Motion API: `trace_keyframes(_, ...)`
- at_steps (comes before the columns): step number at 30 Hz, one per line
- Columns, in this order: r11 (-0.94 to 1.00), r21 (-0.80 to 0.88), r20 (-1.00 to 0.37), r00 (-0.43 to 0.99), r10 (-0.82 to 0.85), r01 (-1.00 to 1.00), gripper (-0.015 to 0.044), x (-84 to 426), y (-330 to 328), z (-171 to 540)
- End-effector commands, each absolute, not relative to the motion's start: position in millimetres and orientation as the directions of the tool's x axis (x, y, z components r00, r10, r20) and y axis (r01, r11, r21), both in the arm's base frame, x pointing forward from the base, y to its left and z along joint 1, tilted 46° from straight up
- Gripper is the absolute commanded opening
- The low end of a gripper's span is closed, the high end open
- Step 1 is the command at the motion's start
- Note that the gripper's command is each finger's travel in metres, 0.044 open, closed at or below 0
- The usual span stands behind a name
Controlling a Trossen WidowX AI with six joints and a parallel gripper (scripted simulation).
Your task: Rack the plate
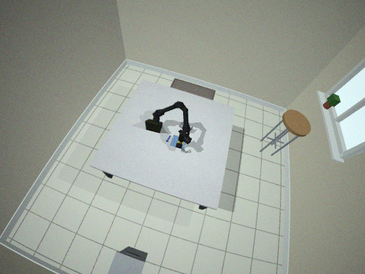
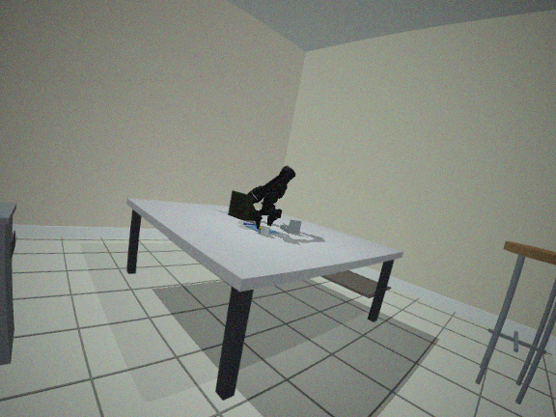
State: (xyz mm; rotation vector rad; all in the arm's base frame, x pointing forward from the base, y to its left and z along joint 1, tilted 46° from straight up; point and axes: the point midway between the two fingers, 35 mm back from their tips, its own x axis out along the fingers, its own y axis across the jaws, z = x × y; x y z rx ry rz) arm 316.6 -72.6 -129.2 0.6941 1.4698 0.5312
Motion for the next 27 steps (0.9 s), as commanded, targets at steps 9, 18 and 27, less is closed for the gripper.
trace_keyframes(9,0.696,0.711,-0.702,0.046,0.710,0.098,0.0313,314,-70,-131)
trace_keyframes(18,0.697,0.710,-0.703,0.047,0.710,0.099,0.0194,315,-73,-129)
trace_keyframes(27,0.702,0.705,-0.708,0.048,0.704,0.100,0.0000,322,-108,-102)
